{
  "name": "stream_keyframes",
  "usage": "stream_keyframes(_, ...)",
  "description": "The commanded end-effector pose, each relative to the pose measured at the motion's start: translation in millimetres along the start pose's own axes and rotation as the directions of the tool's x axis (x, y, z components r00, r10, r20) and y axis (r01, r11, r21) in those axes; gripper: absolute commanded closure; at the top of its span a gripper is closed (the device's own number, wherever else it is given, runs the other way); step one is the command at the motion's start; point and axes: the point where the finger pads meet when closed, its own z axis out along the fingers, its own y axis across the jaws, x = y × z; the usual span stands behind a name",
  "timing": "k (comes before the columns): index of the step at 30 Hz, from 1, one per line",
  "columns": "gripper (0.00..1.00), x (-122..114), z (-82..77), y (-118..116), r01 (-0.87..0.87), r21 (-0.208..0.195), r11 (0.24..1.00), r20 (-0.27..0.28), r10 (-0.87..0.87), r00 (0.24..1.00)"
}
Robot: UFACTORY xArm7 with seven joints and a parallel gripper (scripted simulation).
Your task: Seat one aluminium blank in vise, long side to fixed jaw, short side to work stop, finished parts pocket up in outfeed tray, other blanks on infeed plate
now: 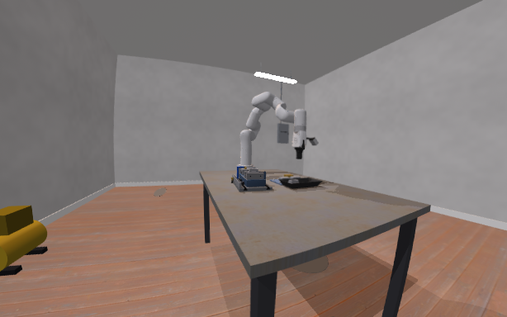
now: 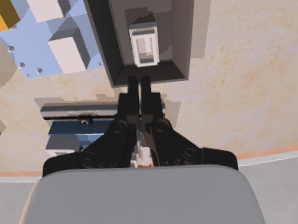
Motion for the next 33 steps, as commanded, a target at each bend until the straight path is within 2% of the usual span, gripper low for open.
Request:
stream_keyframes(1, 1.00, 0.5, 0.0, 1.6, 0.000, -0.004, 1.000, -0.002, 0.000, 1.000)
stream_keyframes(11, 1.00, 0.6, 8.7, 1.7, 0.000, -0.003, 1.000, -0.002, 0.000, 1.000)
stream_keyframes(33, 1.00, 0.8, 46.1, 2.1, 0.000, -0.003, 1.000, -0.002, 0.000, 1.000)
